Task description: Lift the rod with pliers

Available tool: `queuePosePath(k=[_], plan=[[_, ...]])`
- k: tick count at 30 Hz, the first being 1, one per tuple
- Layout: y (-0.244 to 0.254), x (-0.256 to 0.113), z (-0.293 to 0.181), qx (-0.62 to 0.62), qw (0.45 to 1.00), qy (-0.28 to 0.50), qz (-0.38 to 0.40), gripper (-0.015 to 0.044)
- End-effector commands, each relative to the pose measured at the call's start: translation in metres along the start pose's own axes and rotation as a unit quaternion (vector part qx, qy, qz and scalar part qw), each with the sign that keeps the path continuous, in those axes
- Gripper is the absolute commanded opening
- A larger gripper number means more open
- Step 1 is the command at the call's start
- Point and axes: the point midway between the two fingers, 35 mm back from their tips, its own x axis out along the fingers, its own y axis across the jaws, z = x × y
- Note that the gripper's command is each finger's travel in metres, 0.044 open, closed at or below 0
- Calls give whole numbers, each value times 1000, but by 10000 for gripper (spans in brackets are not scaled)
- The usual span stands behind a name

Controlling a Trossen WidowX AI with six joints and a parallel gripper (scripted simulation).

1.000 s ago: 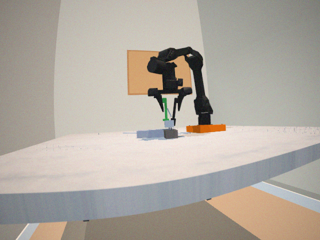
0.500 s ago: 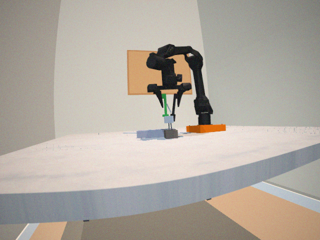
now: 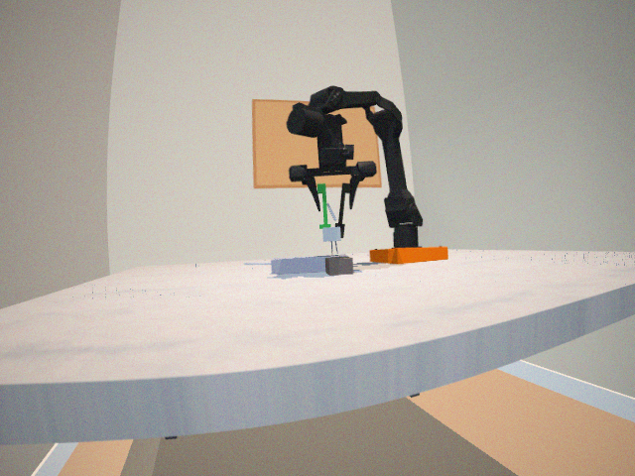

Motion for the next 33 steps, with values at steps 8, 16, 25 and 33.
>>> queuePosePath(k=[8, 16, 25, 33], plan=[[-6, -2, -6, 71, 997, -3, 0, 318], [-11, -2, -11, 122, 993, -3, 0, 318], [-16, -2, -17, 178, 984, -4, 0, 318], [-21, -3, -22, 228, 974, -5, -1, 318]])
